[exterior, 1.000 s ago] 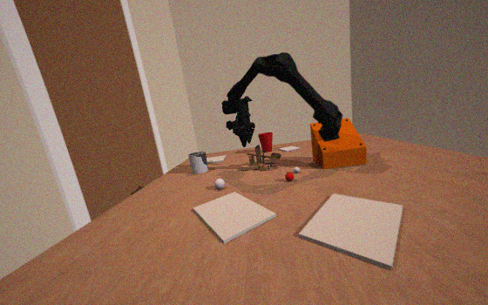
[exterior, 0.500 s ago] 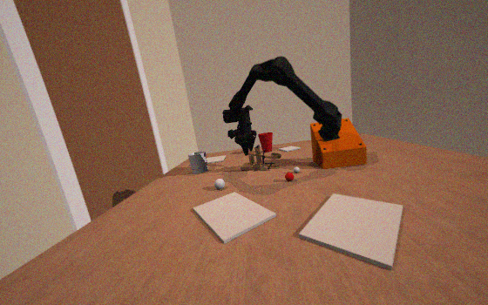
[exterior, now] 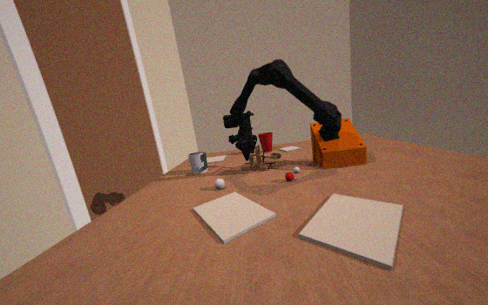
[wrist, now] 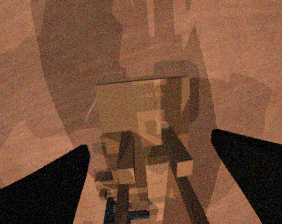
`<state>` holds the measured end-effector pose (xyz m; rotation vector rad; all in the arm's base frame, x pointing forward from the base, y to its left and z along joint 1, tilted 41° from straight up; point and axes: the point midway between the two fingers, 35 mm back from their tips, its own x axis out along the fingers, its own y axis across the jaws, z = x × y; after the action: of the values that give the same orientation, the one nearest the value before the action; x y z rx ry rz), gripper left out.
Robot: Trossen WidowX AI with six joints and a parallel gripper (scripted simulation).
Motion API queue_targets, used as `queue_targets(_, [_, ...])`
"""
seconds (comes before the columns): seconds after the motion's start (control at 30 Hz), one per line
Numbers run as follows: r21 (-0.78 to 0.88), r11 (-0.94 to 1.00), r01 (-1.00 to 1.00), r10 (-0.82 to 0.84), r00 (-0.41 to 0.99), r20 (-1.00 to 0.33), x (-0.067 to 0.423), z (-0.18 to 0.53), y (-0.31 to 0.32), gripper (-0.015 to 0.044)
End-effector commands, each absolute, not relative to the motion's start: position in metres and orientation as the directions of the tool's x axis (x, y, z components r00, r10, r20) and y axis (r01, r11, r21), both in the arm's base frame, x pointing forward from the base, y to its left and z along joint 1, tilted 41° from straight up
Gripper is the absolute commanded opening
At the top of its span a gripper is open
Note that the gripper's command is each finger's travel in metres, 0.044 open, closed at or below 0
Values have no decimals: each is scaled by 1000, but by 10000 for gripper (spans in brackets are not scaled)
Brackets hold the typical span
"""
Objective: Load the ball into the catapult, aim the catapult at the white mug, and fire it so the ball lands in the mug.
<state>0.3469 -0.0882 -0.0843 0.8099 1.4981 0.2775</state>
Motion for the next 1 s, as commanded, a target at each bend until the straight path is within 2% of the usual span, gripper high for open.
queue_targets(0.0, [628,710,317,634,100,-767,347,-90,-83,440])
queue_targets(0.3, [629,710,317,635,100,-766,347,-99,-75,440])
queue_targets(0.67, [626,715,311,631,99,-770,348,-96,-78,151])
queue_targets(0.87, [626,715,311,631,99,-770,348,-96,-78,111])
queue_targets(0.97, [625,716,312,630,98,-771,346,-77,-94,32])
